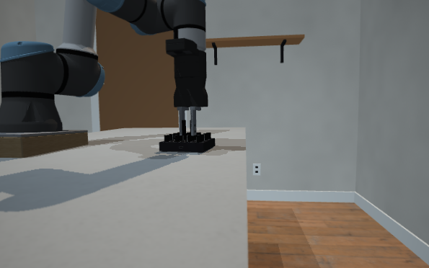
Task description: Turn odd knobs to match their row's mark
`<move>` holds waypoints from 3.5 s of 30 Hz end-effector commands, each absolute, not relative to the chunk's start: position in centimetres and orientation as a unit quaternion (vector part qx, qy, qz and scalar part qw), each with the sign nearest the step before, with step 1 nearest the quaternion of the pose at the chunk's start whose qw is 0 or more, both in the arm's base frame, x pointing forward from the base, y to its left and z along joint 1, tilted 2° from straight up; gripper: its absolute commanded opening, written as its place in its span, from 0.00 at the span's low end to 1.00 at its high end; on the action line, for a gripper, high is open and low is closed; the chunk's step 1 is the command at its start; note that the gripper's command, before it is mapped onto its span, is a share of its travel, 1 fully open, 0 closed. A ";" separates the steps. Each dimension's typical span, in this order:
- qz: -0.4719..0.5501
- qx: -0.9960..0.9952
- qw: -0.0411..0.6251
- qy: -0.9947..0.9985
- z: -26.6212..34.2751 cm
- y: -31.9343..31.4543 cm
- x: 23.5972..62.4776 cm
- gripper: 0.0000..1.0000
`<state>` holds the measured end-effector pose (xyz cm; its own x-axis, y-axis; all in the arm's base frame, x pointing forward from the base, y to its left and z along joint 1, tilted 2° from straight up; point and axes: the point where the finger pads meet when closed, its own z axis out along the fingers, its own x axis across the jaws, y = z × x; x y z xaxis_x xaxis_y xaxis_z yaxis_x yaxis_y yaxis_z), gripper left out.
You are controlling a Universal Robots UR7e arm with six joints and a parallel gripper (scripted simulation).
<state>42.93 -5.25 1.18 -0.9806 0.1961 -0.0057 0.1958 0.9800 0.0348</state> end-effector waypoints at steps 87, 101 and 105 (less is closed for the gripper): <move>0.017 0.100 0.005 0.995 0.4 -5.2 43.0 0.30; 0.017 0.118 0.005 0.993 0.4 -5.2 43.0 0.30; 0.017 0.131 0.005 0.991 0.4 -5.2 43.0 0.30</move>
<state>42.94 -5.22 0.36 -0.9713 0.2378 -0.0041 0.2375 0.9708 0.0351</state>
